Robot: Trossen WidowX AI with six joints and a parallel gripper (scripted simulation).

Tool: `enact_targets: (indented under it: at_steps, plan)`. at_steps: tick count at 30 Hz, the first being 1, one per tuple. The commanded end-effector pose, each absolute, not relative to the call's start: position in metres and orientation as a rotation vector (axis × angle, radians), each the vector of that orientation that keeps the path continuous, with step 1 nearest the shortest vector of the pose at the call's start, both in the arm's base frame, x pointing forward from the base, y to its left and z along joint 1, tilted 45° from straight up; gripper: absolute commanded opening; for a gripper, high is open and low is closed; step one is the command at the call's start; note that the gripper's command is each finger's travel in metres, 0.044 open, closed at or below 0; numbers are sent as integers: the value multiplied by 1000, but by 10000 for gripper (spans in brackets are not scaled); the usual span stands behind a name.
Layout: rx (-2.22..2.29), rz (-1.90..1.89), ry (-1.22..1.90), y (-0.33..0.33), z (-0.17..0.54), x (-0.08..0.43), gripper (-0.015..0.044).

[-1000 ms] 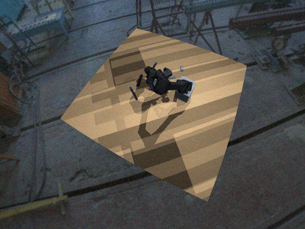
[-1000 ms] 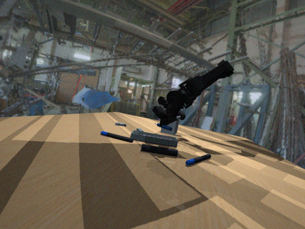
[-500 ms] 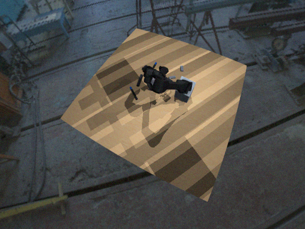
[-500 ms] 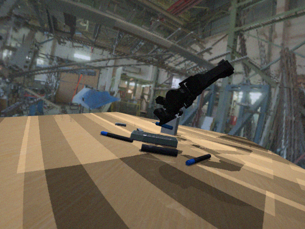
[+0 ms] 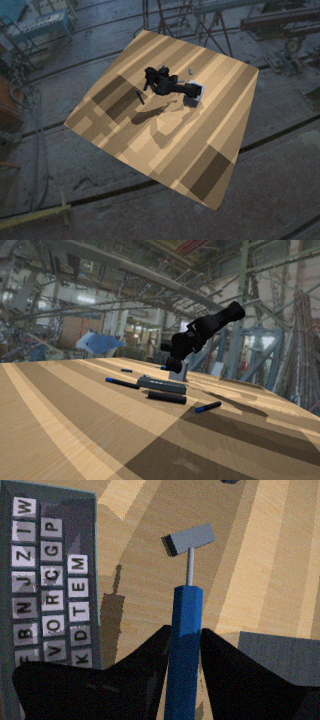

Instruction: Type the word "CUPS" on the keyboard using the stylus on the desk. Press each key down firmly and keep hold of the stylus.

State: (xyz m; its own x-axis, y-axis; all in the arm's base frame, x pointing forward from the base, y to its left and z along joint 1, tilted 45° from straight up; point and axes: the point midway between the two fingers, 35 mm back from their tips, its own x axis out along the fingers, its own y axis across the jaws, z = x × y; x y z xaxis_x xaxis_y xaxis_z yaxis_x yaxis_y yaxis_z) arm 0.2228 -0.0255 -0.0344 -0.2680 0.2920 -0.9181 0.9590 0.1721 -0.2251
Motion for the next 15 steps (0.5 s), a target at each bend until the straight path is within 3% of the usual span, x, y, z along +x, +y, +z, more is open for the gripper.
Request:
enact_targets:
  at_steps: [1, 15]
  plan:
    - [1086, -1005, 1756, -31, -34, 230, 0]
    - [705, -582, 1924, -45, -29, 250, 0]
